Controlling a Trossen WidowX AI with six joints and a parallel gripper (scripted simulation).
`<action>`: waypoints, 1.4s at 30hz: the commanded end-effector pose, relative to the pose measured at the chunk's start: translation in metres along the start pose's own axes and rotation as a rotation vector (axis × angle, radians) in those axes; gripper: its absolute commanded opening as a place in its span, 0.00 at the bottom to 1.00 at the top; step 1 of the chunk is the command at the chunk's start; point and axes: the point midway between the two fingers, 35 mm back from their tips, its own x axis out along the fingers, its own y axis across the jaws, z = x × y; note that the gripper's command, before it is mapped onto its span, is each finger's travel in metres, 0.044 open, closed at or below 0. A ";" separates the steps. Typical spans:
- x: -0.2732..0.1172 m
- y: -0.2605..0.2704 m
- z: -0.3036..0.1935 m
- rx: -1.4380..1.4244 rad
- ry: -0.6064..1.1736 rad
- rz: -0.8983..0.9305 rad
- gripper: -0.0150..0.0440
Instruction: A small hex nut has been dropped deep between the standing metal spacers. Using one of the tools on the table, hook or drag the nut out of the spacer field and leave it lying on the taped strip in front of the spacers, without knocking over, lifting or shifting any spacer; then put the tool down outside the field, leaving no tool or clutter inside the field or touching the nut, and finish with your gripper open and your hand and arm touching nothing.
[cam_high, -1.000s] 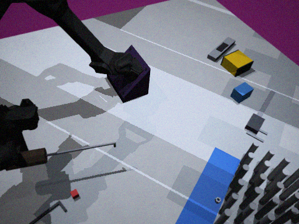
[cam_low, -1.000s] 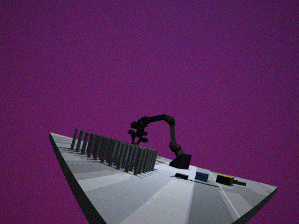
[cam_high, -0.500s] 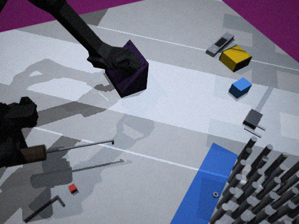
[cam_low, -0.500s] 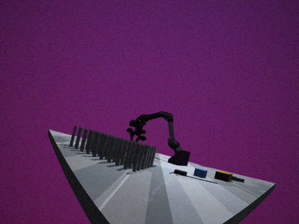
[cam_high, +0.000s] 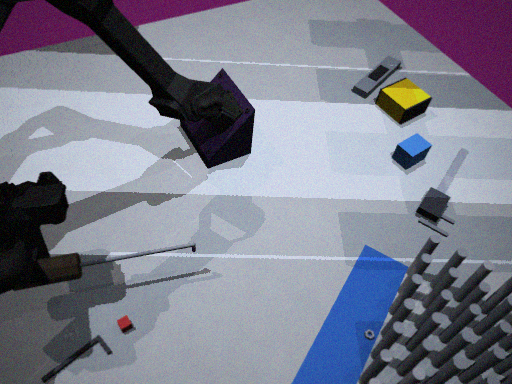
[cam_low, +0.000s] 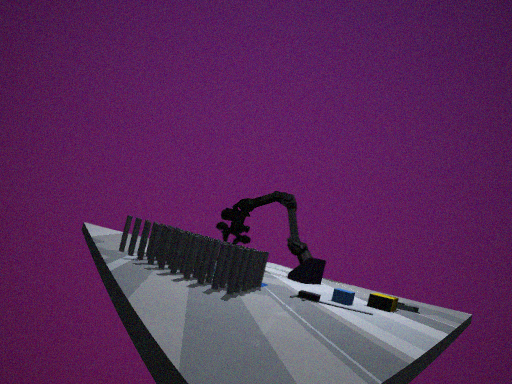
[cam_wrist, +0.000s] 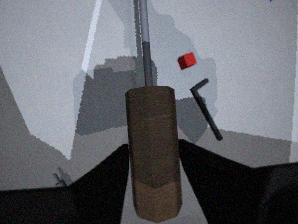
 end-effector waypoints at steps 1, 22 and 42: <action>0.003 0.001 0.000 -0.005 -0.004 -0.006 0.25; 0.019 0.009 -0.004 -0.006 -0.002 -0.006 0.25; 0.033 0.017 -0.007 -0.006 0.000 -0.006 0.25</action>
